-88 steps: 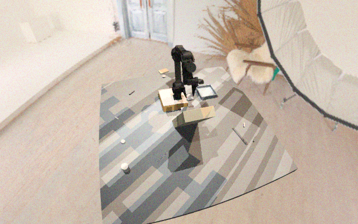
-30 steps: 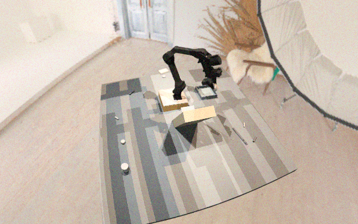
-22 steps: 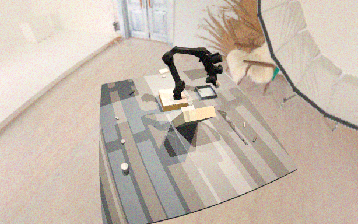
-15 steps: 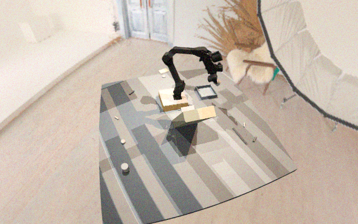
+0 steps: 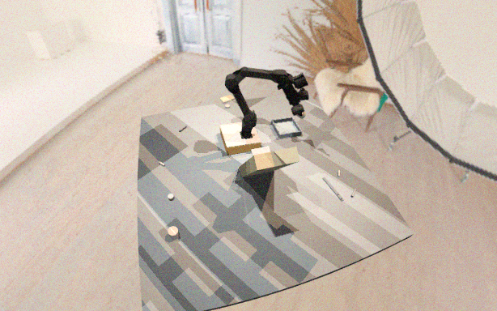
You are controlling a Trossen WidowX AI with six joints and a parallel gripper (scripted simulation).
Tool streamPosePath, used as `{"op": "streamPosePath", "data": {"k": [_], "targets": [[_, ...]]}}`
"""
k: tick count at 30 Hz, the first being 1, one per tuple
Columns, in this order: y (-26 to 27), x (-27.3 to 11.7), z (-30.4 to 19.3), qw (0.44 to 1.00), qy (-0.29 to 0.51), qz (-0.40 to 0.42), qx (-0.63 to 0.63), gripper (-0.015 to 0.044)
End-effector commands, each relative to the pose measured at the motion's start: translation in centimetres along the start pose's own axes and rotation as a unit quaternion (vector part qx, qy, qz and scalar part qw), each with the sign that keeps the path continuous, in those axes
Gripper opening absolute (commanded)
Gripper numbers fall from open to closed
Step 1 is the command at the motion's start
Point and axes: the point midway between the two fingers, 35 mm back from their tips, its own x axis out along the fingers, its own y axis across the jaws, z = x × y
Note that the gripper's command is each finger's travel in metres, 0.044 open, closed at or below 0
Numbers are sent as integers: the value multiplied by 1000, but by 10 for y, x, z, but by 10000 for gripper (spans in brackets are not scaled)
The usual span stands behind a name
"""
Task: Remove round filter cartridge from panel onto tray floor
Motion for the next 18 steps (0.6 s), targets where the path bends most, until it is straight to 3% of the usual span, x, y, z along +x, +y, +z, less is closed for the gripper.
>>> {"op": "streamPosePath", "data": {"k": [1, 18], "targets": [[15, 11, -6, 1000, 0, 12, -19, 0], [89, 55, -50, 987, -1, 85, -134, 0]]}}
